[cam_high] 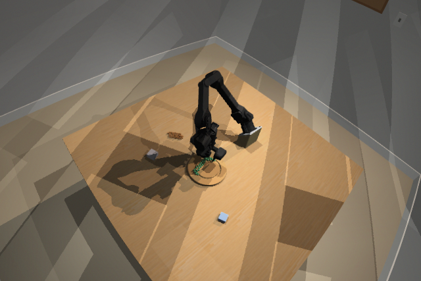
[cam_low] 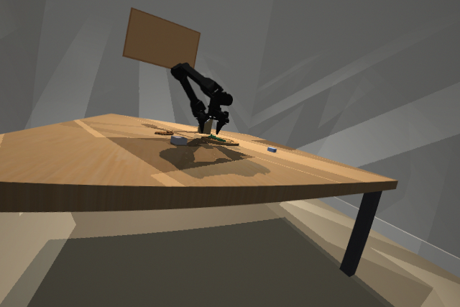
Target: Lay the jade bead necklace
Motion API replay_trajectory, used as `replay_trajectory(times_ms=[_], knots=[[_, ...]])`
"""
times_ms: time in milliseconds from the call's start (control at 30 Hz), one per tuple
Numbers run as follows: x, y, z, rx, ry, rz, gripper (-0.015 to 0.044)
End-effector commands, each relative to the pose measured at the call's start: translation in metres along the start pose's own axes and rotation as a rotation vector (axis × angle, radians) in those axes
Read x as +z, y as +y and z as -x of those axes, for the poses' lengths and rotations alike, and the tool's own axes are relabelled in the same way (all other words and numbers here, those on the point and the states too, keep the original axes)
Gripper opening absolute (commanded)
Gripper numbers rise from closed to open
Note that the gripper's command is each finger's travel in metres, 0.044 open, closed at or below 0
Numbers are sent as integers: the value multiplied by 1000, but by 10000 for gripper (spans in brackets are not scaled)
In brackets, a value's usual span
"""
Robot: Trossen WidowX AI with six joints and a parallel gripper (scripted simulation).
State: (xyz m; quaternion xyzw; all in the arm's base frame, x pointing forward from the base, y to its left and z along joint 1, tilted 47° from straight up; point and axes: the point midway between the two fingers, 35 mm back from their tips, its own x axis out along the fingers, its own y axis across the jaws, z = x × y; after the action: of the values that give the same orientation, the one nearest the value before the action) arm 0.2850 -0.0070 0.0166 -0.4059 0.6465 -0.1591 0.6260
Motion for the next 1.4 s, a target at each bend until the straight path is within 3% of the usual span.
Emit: replay_trajectory(times_ms=[0,433,500,700,1367], knots=[[0,0,1,0,-1,-6,440],[0,0,1,0,-1,-6,440],[4,0,3,1,-1,67,387],[34,1,25,1,-3,634,250],[37,-1,18,-2,-11,635,250]])
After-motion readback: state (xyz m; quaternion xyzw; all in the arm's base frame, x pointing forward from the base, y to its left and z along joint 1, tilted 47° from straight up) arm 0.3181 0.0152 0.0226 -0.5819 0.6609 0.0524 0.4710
